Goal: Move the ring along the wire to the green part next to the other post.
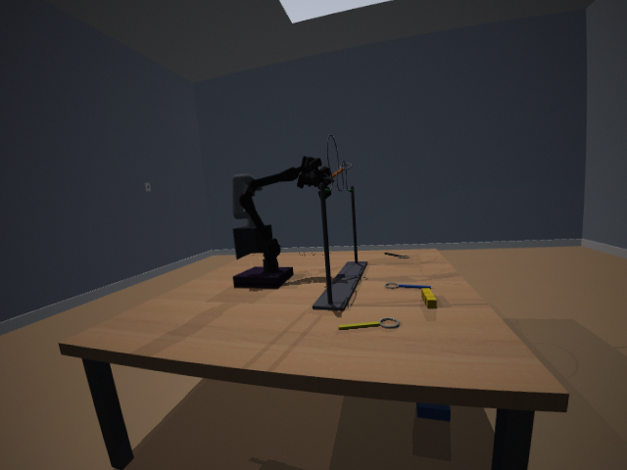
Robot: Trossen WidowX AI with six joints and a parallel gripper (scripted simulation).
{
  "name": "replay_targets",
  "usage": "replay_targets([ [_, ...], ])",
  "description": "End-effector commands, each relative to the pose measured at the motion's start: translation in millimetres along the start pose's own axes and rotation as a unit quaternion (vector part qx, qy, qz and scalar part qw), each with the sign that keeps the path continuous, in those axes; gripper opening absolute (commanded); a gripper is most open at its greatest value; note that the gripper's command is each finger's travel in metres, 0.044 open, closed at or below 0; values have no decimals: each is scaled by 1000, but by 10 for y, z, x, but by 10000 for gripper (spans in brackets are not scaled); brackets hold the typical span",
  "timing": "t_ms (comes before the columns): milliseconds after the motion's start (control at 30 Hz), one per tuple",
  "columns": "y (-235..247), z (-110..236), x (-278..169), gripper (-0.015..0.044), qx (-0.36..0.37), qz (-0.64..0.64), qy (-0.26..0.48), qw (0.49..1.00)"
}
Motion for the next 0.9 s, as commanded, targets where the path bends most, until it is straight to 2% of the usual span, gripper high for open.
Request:
replay_targets([
  [0, -41, 0, -29, -150, -24, 37, 1, 999],
  [867, -249, -11, -28, -150, -152, 267, -12, 952],
])
Point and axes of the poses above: the point midway between the two fingers, 35 mm back from their tips, its own z axis back along the fingers, its own y axis across the jaws, x = y × z, the point moved 6 cm from there along z, back along the fingers, and after that the axes turned 7 degrees about z, right-handed, at the moved point
